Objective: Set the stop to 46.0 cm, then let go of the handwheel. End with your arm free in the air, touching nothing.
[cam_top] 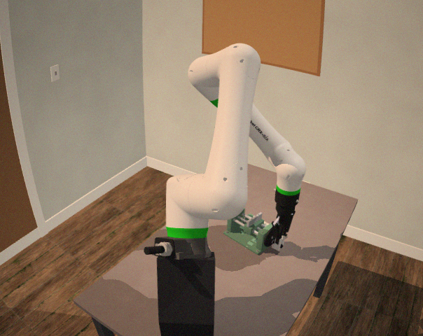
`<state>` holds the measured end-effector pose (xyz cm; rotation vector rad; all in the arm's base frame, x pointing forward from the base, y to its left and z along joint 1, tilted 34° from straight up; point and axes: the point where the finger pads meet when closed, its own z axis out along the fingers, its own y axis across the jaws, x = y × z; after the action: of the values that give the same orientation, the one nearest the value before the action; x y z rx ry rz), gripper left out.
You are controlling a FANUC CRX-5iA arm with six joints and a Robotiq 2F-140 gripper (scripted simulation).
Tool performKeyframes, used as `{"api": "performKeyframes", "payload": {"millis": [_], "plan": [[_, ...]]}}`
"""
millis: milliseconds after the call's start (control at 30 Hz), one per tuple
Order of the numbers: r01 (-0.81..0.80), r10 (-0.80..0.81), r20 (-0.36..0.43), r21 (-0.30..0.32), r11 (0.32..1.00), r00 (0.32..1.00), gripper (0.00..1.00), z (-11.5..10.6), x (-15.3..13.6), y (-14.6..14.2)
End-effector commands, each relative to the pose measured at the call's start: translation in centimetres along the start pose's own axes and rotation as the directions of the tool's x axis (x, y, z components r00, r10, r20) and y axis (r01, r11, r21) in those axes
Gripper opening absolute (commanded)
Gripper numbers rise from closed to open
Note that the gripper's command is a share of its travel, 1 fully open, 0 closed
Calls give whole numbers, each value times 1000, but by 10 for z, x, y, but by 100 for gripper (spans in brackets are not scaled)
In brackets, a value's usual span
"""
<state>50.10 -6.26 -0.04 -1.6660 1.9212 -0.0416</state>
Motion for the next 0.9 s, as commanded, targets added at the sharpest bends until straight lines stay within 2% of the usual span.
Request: {"api": "performKeyframes", "payload": {"millis": [0,867], "plan": [[0,0,0,1,1000,1000,4,0,0,0],[0,0,0,1,1000,1000,4,-1,0,-2]]}}
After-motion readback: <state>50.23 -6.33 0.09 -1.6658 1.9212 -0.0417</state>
